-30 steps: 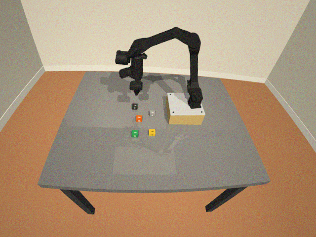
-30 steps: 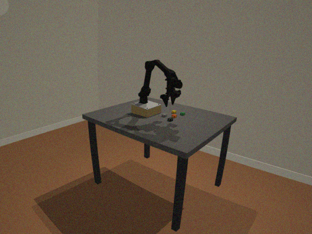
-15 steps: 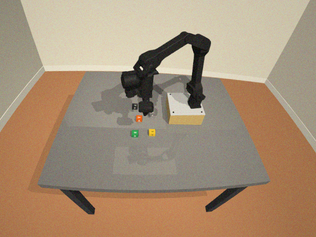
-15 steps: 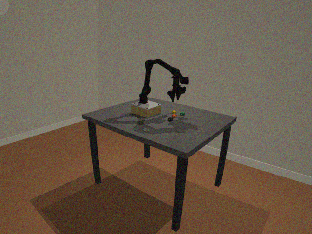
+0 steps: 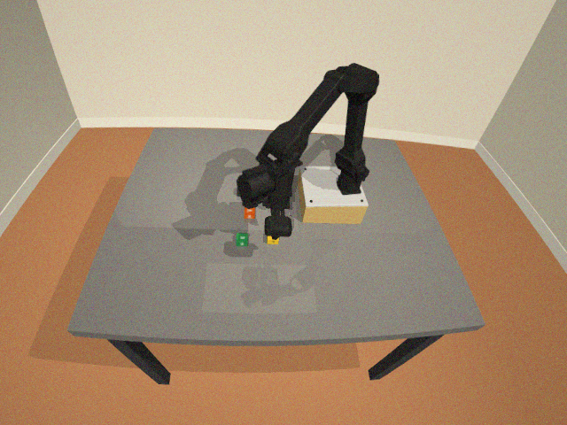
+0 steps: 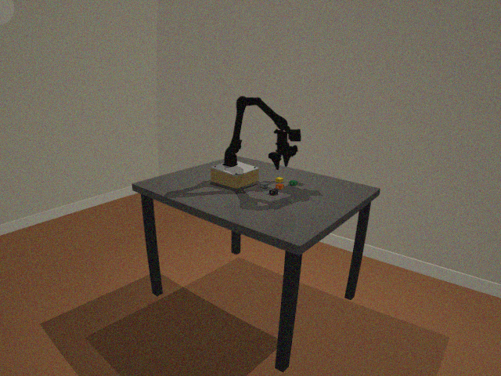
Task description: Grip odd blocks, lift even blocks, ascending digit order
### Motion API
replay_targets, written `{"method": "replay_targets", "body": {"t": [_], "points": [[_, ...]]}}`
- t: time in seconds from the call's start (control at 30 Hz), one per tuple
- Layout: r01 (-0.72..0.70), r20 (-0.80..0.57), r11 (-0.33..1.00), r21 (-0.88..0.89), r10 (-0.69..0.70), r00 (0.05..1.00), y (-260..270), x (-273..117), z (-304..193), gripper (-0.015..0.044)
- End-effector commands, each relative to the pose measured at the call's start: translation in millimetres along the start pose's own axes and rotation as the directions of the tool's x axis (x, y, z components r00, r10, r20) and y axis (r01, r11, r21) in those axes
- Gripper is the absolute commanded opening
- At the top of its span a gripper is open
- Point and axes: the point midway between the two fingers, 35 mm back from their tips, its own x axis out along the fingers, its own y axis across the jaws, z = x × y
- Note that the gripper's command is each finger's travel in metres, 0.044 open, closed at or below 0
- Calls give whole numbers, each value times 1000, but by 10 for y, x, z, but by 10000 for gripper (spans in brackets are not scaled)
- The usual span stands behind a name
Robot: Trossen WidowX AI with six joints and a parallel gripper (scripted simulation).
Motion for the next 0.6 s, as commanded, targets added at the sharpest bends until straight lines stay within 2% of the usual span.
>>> {"method": "replay_targets", "body": {"t": [0.0, 0.57], "points": [[18, -21, 1000, 2, -18, 1000, -59, 300, -82, 400], [18, -21, 1000, 2, -18, 1000, -59, 467, -81, 400]]}}
